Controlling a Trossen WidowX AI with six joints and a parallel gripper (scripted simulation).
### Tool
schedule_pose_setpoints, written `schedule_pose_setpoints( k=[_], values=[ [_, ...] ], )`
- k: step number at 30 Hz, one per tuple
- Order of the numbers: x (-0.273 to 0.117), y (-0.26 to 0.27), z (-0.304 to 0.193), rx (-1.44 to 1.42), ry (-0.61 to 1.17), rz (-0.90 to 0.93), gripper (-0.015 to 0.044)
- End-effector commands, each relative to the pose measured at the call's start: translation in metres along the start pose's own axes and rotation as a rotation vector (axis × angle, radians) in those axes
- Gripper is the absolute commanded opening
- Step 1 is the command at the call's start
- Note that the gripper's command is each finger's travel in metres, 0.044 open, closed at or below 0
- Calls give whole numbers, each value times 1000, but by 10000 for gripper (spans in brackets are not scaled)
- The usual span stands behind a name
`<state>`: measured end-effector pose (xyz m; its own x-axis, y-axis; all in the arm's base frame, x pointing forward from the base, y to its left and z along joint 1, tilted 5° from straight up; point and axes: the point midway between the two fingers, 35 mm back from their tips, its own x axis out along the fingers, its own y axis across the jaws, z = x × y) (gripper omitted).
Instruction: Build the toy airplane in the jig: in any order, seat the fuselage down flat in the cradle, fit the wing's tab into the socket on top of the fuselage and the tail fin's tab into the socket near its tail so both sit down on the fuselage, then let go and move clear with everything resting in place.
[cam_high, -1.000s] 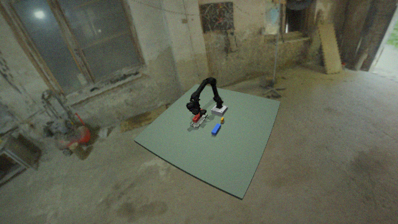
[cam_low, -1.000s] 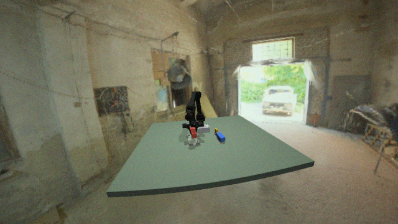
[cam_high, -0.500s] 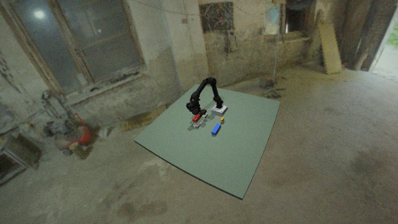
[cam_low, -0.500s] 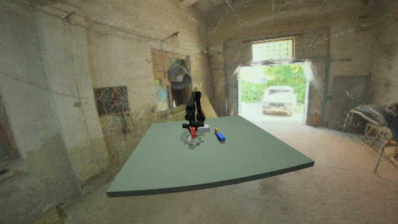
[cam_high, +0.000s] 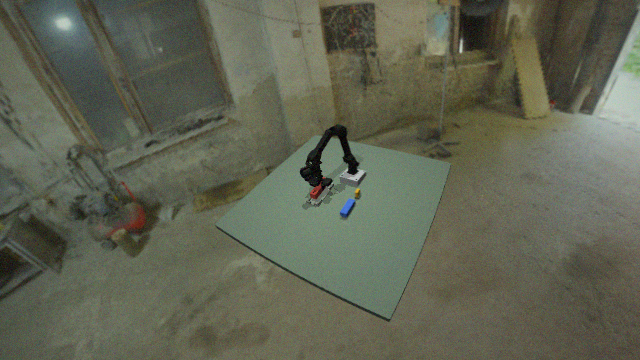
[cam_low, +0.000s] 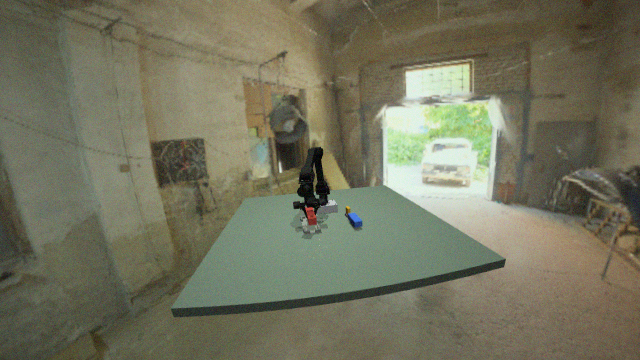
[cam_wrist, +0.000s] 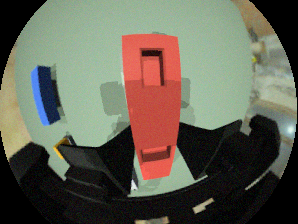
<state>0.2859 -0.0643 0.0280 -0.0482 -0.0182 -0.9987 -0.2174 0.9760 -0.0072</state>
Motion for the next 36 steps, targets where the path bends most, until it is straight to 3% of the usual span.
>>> schedule_pose_setpoints(
  k=[1, 15, 20, 25, 36],
  values=[
    [7, -1, 0, -5, 1, -5, 195],
    [24, -1, -1, -5, 1, -5, 195],
    [22, 0, -1, 0, 2, 1, 161],
    [22, 0, -1, 0, 2, 1, 30],
    [22, 0, -1, 0, 2, 1, 319]
  ],
)
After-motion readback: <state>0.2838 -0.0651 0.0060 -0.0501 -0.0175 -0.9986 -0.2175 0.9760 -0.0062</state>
